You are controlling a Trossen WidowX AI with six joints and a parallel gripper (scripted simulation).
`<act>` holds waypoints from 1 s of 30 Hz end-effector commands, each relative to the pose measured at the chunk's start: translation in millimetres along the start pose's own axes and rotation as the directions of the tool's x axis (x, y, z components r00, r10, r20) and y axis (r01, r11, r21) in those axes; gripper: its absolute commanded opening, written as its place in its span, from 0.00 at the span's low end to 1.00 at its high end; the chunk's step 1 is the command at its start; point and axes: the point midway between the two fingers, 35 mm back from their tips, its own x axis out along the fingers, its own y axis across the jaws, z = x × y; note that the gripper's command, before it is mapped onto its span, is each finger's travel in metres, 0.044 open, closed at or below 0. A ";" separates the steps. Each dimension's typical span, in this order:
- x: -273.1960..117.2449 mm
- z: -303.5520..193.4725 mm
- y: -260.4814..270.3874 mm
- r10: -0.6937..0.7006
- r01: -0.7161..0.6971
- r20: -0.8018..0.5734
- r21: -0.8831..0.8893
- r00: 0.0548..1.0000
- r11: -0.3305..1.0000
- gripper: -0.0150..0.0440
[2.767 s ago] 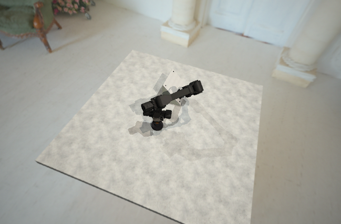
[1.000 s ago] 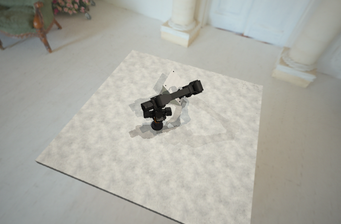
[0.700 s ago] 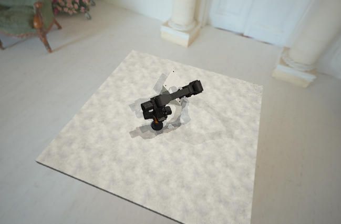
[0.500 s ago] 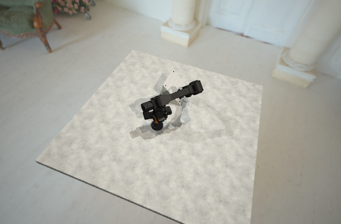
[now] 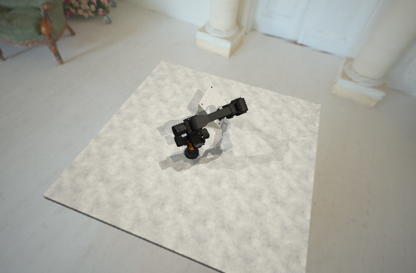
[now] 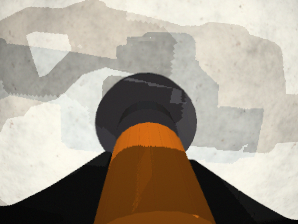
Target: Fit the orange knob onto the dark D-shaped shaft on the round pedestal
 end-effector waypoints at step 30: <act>-1.0 -1.2 -0.2 -0.002 0.002 0.000 -0.124 1.000 0.992 0.25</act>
